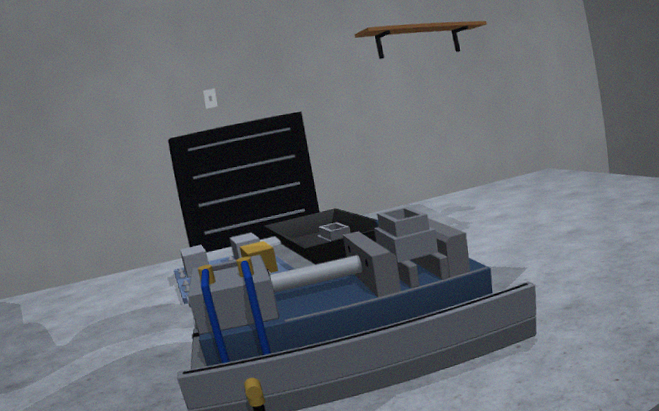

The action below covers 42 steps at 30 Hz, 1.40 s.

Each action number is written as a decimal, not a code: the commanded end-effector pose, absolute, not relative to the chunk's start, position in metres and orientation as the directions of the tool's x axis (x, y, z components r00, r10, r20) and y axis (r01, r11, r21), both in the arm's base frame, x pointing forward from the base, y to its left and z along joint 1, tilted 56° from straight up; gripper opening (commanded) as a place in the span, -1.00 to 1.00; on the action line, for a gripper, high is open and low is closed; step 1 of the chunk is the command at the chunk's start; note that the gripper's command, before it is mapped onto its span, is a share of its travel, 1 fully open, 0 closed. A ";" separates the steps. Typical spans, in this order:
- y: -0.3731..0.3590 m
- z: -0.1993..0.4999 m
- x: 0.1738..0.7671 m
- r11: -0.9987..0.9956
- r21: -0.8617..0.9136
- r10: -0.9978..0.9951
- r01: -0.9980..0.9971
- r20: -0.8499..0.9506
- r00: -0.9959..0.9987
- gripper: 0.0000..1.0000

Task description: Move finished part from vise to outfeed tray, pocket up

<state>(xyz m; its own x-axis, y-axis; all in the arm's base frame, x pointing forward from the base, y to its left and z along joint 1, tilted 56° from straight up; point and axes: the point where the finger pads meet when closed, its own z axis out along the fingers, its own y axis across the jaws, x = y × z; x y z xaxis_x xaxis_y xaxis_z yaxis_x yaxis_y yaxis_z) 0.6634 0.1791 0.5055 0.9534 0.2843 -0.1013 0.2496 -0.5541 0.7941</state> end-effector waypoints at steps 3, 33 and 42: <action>0.180 0.506 0.663 -0.554 0.794 0.285 0.249 -0.100 0.953 1.00; 0.080 0.471 0.635 -0.323 0.783 0.486 0.532 -0.345 0.803 1.00; 0.021 0.430 0.589 -0.151 0.693 0.584 0.705 -0.513 0.629 1.00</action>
<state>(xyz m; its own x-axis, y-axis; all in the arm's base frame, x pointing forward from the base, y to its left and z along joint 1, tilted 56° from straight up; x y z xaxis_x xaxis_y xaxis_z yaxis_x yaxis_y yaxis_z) 0.6058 0.0405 0.4440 0.7000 0.5464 -0.4598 0.6492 -0.2186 0.7285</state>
